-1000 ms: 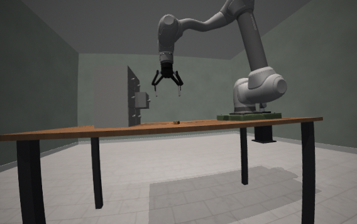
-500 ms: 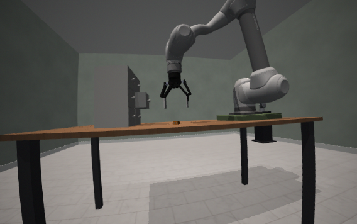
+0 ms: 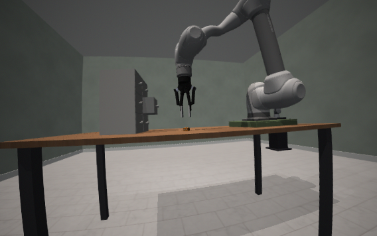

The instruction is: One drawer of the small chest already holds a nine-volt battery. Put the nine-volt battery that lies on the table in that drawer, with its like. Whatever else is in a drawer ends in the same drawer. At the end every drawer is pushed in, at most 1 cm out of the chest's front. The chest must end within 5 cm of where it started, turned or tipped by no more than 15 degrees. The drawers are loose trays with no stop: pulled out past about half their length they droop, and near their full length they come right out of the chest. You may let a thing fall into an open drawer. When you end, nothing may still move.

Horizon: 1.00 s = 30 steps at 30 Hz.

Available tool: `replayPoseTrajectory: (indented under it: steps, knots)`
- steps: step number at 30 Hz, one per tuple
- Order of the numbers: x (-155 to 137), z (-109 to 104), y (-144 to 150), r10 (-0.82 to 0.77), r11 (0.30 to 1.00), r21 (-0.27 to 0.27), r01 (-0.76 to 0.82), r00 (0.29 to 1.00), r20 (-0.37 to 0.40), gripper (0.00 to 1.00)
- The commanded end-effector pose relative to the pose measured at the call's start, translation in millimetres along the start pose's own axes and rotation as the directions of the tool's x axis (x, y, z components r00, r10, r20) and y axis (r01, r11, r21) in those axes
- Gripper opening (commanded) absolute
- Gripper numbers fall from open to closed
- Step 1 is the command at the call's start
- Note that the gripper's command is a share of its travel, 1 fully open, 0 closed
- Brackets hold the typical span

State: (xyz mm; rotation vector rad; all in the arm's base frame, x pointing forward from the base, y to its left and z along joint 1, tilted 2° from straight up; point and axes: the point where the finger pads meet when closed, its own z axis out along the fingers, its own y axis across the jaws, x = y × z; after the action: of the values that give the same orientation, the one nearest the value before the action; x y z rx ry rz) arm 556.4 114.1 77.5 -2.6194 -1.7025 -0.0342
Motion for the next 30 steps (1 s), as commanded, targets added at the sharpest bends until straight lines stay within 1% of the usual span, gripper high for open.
replayPoseTrajectory:
  steps: [1,8,13,20,22,30]
  knots:
    - [0.0,-0.1,0.0,0.000,1.000,0.000,0.000,1.000,0.000,0.26]
    - [0.0,0.2,0.0,0.000,1.000,0.000,0.000,1.000,0.000,0.26]
    - [0.1,4.2,0.0,0.000,1.000,0.000,0.000,1.000,0.000,0.26]
    - [0.4,18.9,0.0,0.000,1.000,0.000,0.000,1.000,0.000,0.26]
    - [0.4,18.9,0.0,0.000,1.000,0.000,0.000,1.000,0.000,0.26]
    - [0.8,39.8,0.1,0.000,1.000,0.000,0.000,1.000,0.000,0.26]
